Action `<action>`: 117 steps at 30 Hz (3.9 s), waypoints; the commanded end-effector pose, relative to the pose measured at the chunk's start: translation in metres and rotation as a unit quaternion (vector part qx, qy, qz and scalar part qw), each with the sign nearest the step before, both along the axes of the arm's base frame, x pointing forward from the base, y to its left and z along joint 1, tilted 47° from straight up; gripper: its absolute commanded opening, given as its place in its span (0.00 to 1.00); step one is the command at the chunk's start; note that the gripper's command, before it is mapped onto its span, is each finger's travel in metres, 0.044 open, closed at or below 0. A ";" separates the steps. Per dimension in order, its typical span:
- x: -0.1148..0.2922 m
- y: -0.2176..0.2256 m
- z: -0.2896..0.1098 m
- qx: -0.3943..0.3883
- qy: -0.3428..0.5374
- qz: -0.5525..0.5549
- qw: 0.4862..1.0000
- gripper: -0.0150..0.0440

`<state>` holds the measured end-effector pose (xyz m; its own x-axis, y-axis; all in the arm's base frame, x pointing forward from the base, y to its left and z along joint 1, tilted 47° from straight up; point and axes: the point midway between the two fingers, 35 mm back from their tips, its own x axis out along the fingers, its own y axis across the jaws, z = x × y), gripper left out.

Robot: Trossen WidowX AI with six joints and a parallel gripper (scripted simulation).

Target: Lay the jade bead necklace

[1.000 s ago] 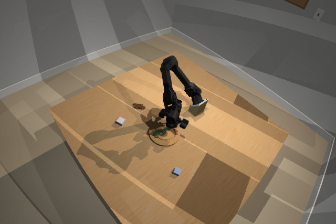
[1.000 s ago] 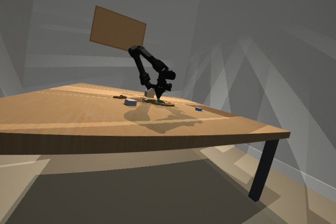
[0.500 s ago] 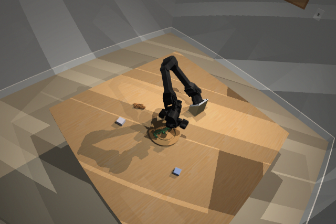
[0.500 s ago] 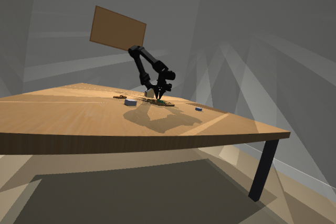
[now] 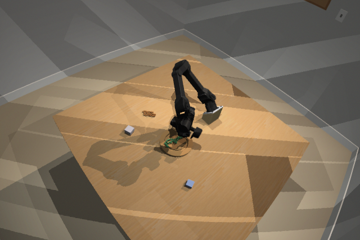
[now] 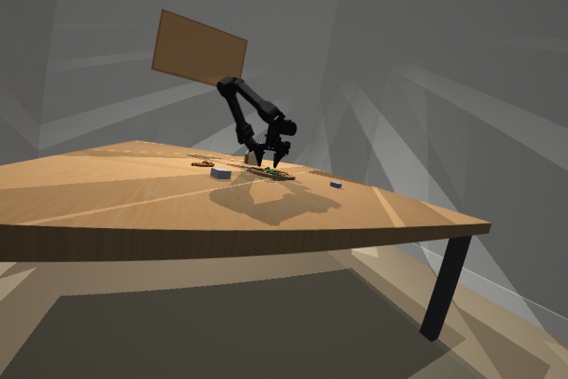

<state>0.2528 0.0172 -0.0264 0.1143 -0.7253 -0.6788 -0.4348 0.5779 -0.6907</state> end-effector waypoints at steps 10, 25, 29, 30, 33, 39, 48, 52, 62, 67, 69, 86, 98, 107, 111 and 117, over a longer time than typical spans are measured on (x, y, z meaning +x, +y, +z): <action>0.001 0.001 0.001 0.003 -0.001 -0.002 1.000 1.00; 0.000 0.021 0.026 0.011 -0.052 -0.051 0.997 0.64; 0.000 0.021 0.026 0.011 -0.052 -0.051 0.997 0.47; 0.000 0.021 0.026 0.011 -0.052 -0.051 0.997 0.46; 0.001 0.017 0.022 0.011 -0.053 -0.051 0.997 0.46; 0.004 0.015 0.020 0.015 -0.057 -0.052 0.997 0.46; 0.004 0.006 0.012 0.014 -0.056 -0.051 0.997 0.46; 0.004 0.001 0.007 0.013 -0.055 -0.051 0.997 0.46; 0.004 -0.008 -0.001 0.010 -0.053 -0.051 0.997 0.46; 0.004 -0.008 -0.001 0.010 -0.053 -0.051 0.997 0.46; 0.006 -0.006 0.000 0.015 -0.056 -0.054 0.997 0.37; 0.006 -0.006 0.000 0.015 -0.056 -0.054 0.997 0.25; 0.006 -0.006 0.000 0.015 -0.056 -0.054 0.997 0.25; 0.005 -0.004 0.003 0.013 -0.054 -0.052 0.997 0.25; 0.003 -0.001 0.005 0.011 -0.053 -0.051 0.997 0.25; 0.002 0.002 0.002 0.011 -0.053 -0.051 0.997 0.25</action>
<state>0.2551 0.0151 -0.0224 0.1120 -0.7235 -0.6812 -0.3033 0.6279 -0.7168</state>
